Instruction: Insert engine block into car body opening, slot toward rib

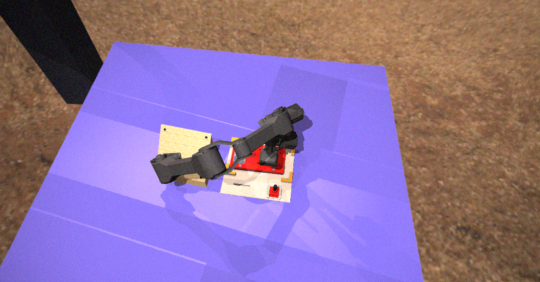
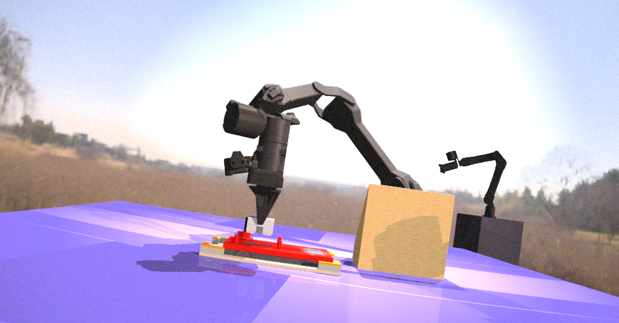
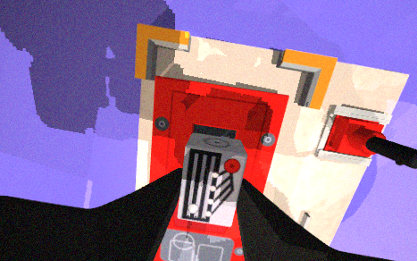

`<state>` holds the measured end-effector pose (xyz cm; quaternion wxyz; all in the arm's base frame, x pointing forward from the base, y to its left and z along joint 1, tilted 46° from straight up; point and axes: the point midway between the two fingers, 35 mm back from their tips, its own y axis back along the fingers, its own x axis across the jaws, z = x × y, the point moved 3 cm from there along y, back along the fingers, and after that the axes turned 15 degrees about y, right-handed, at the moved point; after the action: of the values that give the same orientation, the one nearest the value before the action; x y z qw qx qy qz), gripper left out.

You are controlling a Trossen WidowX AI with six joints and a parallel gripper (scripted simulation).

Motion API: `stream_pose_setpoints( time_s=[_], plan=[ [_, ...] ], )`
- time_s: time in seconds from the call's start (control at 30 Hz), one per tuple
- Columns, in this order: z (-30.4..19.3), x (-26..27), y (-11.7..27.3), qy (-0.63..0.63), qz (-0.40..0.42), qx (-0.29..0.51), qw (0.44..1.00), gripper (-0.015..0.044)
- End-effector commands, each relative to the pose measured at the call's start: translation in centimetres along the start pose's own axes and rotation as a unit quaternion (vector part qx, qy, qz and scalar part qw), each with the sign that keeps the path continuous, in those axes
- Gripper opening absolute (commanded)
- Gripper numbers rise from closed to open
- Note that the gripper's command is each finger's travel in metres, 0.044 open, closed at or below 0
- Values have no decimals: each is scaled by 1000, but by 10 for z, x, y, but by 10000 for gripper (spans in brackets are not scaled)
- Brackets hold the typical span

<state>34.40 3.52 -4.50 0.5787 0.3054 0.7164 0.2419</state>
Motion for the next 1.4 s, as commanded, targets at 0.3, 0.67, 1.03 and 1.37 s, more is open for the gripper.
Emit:
stream_pose_setpoints(
  time_s=[0.3,0.67,1.03,1.37],
  plan=[
    [0,2,1,14,3,0,1000,158],
    [0,2,1,9,3,0,1000,158],
    [0,2,-2,2,3,0,1000,158],
    [0,2,-4,9,3,0,1000,158]
  ],
)
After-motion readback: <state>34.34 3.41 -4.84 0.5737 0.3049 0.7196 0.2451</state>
